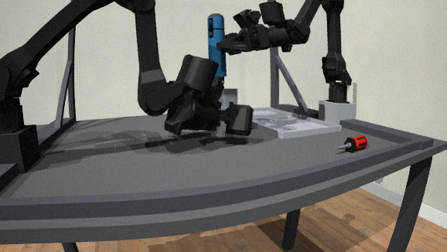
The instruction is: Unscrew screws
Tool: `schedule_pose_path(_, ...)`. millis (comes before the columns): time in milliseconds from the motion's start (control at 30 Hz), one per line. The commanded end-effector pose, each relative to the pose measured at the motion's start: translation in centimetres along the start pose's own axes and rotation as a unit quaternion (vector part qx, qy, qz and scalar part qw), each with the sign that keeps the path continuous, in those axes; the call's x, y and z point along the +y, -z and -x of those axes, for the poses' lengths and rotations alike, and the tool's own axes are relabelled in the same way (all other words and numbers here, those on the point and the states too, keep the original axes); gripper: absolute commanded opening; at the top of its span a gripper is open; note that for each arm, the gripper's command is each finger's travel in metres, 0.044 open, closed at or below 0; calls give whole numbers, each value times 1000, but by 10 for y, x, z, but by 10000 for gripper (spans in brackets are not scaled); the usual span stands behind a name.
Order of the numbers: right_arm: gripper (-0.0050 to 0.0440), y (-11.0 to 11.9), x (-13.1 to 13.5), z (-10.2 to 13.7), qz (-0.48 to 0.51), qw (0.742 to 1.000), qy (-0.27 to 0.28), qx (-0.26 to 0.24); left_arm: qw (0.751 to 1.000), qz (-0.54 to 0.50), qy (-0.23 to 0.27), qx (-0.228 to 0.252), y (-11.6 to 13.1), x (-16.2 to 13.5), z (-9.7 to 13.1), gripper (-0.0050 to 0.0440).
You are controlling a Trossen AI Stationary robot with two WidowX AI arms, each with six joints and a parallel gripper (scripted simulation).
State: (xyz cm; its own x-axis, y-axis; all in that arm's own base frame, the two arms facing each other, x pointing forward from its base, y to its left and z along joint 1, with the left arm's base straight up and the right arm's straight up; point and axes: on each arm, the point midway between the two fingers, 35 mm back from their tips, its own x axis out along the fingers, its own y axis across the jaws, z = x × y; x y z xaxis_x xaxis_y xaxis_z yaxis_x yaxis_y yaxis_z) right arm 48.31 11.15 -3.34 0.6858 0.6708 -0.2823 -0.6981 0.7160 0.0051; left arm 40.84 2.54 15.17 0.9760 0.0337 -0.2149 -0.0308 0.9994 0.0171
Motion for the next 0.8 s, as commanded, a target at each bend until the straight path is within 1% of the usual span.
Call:
schedule_pose_path(0, 241, -16, -4, 0, 11, 1000, 3, -14, 1000, 4, 9, 3, -4, -5, -1, 161)
schedule_pose_path(33, 241, -16, -4, 0, 11, 1000, 3, -14, 1000, 4, 9, -4, -13, -4, 0, 161)
schedule_pose_path(133, 241, -16, -4, 0, 11, 1000, 3, -14, 1000, 8, 9, -1, -26, 0, 1, 161)
schedule_pose_path(367, 241, -16, -4, 0, 11, 1000, 3, -14, 1000, 7, 7, 0, -25, 0, 1, 161)
schedule_pose_path(400, 241, -16, -4, 0, 11, 1000, 3, -14, 1000, 6, 9, 10, -17, -1, 1, 161)
schedule_pose_path(533, 241, -16, -4, 0, 11, 1000, 3, -14, 1000, 6, 9, 10, -17, -1, 1, 161)
schedule_pose_path(567, 241, -16, -4, 0, 11, 1000, 3, -14, 1000, 6, 8, -1, -26, -1, 1, 161)
schedule_pose_path(767, 241, -16, -4, 0, 11, 1000, 3, -14, 1000, 6, 8, -1, -34, -1, 3, 161)
